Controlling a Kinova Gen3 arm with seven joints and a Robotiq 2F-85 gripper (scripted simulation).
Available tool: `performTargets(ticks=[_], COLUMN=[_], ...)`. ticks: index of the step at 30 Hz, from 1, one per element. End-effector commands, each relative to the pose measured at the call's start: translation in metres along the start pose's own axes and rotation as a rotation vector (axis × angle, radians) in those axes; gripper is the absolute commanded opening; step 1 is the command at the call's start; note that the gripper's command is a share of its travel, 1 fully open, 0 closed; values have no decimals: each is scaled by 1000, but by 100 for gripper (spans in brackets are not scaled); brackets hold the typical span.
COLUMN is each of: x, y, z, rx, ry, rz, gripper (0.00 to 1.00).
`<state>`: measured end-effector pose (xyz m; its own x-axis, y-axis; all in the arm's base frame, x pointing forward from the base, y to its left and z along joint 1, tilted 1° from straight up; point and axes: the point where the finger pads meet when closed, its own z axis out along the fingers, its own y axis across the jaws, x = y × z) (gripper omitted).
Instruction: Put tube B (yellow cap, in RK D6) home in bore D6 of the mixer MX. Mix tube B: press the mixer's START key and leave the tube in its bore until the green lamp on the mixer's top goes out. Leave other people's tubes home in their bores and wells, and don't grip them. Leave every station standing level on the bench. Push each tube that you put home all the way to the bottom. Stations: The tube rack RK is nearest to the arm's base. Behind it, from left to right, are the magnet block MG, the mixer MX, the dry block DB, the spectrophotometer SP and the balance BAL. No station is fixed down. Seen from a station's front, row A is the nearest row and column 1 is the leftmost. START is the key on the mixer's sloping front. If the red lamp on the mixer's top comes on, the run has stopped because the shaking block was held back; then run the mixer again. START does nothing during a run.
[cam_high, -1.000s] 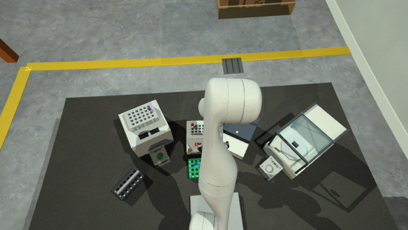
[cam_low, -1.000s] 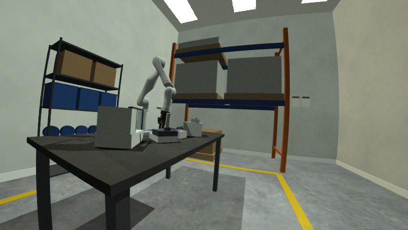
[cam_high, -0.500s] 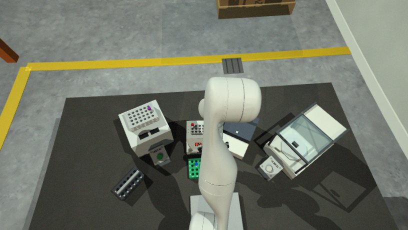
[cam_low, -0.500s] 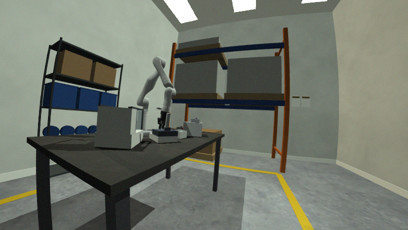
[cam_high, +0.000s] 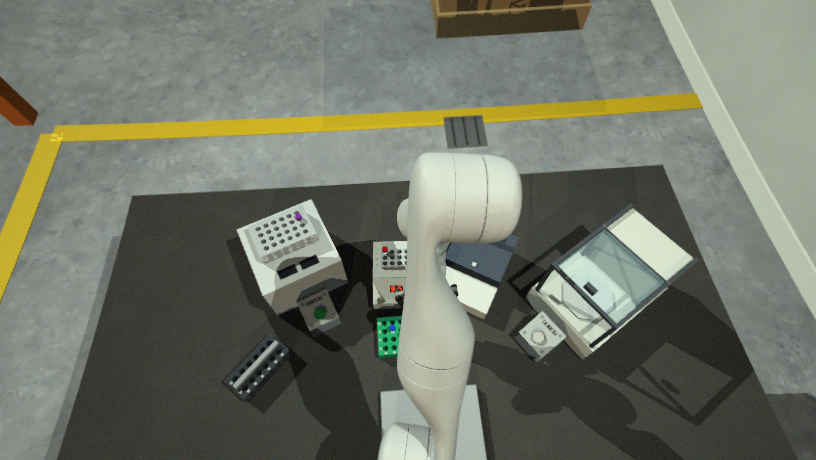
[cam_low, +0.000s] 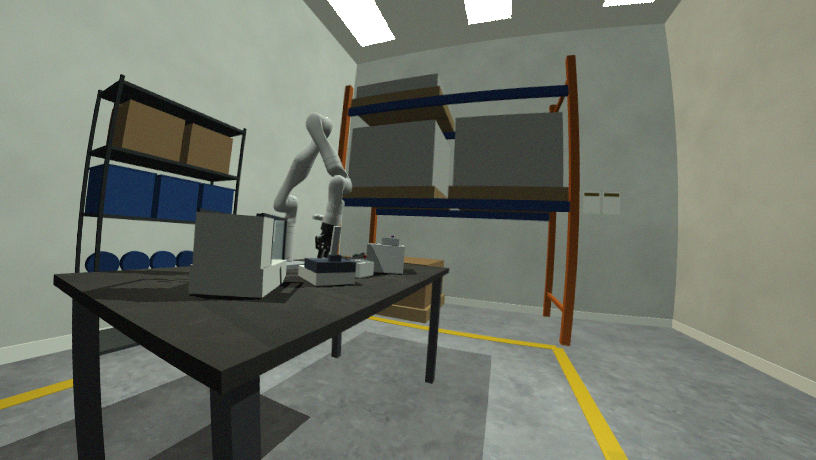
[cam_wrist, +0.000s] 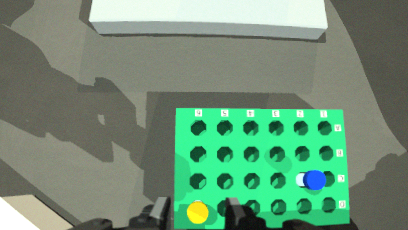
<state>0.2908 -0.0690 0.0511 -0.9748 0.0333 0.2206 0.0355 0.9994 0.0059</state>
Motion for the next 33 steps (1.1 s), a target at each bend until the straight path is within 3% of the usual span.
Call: performTargets(ticks=[1,33], x=[0,-2], y=[0,0], z=[0,9], rx=[0,0], ry=[-1,-1], rz=[0,0], gripper=[42,42])
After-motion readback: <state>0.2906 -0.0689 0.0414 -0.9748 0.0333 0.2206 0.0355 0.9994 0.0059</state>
